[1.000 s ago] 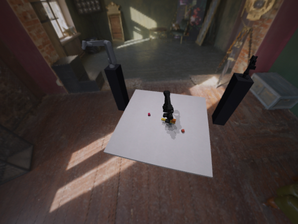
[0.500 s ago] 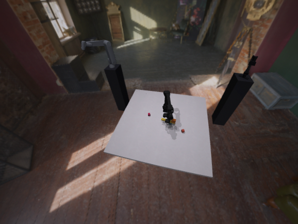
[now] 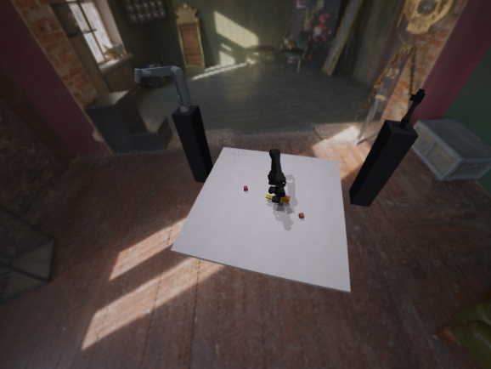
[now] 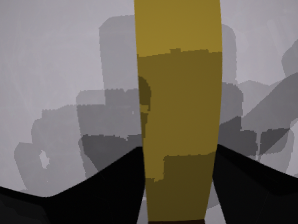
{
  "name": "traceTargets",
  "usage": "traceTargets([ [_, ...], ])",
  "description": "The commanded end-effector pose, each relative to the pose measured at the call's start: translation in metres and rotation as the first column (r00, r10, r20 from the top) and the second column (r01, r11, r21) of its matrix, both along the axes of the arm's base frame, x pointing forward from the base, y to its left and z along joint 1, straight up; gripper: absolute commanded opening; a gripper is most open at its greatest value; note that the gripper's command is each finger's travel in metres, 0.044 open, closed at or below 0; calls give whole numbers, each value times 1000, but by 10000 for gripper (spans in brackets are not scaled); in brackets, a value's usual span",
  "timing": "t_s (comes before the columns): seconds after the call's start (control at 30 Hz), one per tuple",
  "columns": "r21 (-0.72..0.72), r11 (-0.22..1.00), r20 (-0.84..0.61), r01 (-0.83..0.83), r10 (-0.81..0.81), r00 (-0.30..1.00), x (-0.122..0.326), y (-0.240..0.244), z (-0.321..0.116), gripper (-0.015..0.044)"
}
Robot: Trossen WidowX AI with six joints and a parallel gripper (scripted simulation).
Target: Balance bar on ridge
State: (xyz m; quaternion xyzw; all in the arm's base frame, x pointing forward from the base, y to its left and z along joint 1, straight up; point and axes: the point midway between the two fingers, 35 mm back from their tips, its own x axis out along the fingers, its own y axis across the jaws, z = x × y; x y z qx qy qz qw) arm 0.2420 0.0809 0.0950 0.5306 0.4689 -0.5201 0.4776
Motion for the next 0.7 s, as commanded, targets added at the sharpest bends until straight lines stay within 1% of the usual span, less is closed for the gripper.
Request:
traceTargets([
  [0.0, 6, 1000, 0, 1, -1, 1000, 0, 1, 0, 0],
  [0.67, 6, 1000, 0, 1, -1, 1000, 0, 1, -2, 0],
])
